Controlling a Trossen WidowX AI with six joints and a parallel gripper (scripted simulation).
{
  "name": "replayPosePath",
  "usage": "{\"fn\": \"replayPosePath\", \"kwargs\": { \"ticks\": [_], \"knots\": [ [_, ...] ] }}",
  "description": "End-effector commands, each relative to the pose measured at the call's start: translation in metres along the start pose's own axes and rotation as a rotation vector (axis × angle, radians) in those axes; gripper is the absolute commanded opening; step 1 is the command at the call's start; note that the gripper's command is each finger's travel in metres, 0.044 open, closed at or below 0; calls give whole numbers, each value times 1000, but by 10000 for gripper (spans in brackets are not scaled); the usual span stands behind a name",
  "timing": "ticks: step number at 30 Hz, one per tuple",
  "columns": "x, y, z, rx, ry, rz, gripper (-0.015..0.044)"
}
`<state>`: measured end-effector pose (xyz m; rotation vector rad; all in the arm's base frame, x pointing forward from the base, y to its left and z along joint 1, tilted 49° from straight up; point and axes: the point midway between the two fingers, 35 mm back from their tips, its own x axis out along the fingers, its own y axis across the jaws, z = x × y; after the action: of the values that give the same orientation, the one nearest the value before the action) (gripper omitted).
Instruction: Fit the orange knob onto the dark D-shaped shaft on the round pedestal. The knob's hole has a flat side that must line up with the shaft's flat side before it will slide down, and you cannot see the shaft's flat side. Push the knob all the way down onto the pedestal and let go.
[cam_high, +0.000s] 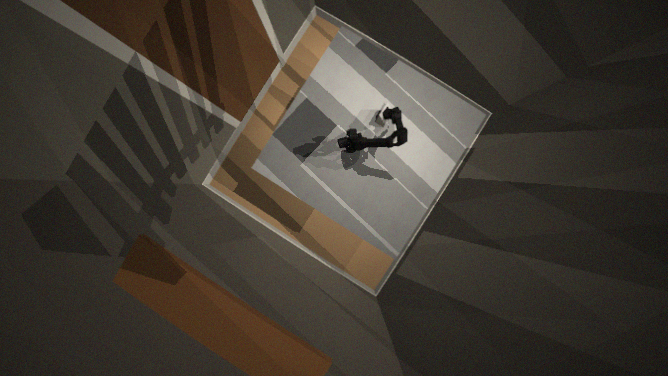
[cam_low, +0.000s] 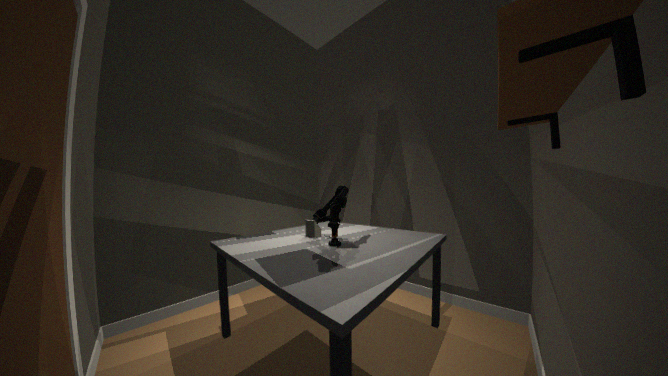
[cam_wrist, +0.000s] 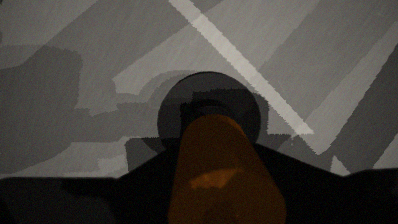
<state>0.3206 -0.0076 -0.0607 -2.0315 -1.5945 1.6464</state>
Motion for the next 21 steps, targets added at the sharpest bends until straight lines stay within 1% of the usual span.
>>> {"fn": "replayPosePath", "kwargs": {
  "ticks": [1, 14, 21],
  "knots": [
    [1, 1, -1, 3, 7, 1, 0],
    [15, 2, 0, 3, 7, 1, 0],
    [13, 0, 0, -2, -2, -4, 0]
  ]
}}
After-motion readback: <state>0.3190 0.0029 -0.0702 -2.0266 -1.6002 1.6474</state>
